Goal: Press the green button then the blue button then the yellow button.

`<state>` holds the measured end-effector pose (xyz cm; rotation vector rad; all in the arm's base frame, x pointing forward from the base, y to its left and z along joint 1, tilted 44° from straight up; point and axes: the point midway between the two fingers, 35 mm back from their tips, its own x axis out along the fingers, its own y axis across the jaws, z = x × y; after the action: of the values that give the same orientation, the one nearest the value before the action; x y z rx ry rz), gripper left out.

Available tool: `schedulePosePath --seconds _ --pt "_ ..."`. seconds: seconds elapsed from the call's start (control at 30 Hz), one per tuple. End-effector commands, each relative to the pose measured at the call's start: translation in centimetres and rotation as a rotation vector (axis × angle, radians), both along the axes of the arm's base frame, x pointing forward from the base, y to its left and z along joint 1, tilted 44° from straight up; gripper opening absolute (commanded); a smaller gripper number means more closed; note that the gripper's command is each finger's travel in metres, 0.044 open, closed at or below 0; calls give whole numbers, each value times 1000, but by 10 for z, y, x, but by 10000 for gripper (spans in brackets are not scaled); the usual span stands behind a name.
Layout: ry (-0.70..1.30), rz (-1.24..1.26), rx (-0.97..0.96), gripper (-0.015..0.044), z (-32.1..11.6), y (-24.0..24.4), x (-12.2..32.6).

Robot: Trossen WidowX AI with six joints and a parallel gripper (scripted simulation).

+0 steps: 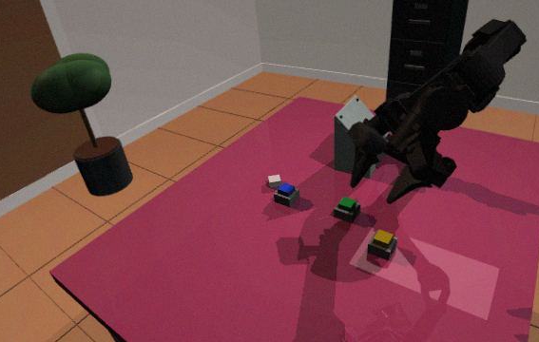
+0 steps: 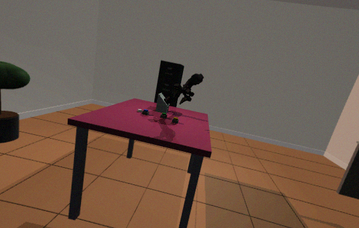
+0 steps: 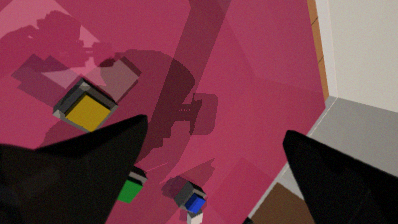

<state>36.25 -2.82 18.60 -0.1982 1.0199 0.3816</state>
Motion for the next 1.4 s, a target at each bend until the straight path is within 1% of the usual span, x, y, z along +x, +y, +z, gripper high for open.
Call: schedulePosePath --seconds 0.0,0.1,0.17,0.2,0.4,0.47,0.6,0.87,0.9,1.37 --pt "238 -90 179 400 -58 -19 -40" --pt "452 -213 410 400 -99 -26 -87" --pt "572 -306 582 400 -115 -25 -116" --pt "605 -335 636 400 -119 -23 -124" --pt "619 -349 660 400 -120 -23 -127" --pt "618 -349 659 348 -128 -16 -125" --pt "618 -348 662 242 -163 18 -121" --pt "618 -347 663 32 -164 20 -121" --pt "618 -347 663 20 -164 20 -121" --pt "618 -348 662 20 -171 26 -120"
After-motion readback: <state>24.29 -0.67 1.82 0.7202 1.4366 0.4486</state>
